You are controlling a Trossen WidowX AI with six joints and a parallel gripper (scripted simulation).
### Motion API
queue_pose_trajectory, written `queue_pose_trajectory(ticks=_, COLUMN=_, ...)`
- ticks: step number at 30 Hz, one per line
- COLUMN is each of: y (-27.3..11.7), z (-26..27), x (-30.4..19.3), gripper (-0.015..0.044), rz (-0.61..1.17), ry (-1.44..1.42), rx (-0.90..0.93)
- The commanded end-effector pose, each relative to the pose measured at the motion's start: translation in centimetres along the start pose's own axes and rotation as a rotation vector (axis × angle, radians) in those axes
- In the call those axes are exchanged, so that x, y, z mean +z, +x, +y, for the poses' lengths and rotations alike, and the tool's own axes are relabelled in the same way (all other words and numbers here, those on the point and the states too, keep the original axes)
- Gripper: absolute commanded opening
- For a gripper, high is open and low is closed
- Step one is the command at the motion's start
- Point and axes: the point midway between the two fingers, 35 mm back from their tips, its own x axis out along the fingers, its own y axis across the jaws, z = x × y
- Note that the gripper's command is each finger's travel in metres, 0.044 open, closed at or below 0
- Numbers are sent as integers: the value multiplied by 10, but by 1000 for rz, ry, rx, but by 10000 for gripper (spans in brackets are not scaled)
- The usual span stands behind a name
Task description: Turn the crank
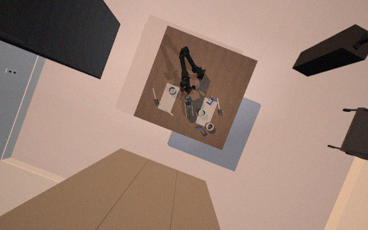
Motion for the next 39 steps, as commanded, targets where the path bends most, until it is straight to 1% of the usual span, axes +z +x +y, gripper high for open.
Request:
queue_pose_trajectory(ticks=1, y=-4, z=-8, x=3, gripper=0, rz=-11, ry=5, rx=-20)
queue_pose_trajectory(ticks=39, y=-5, z=-13, x=4, gripper=0, rz=-11, ry=5, rx=-21)
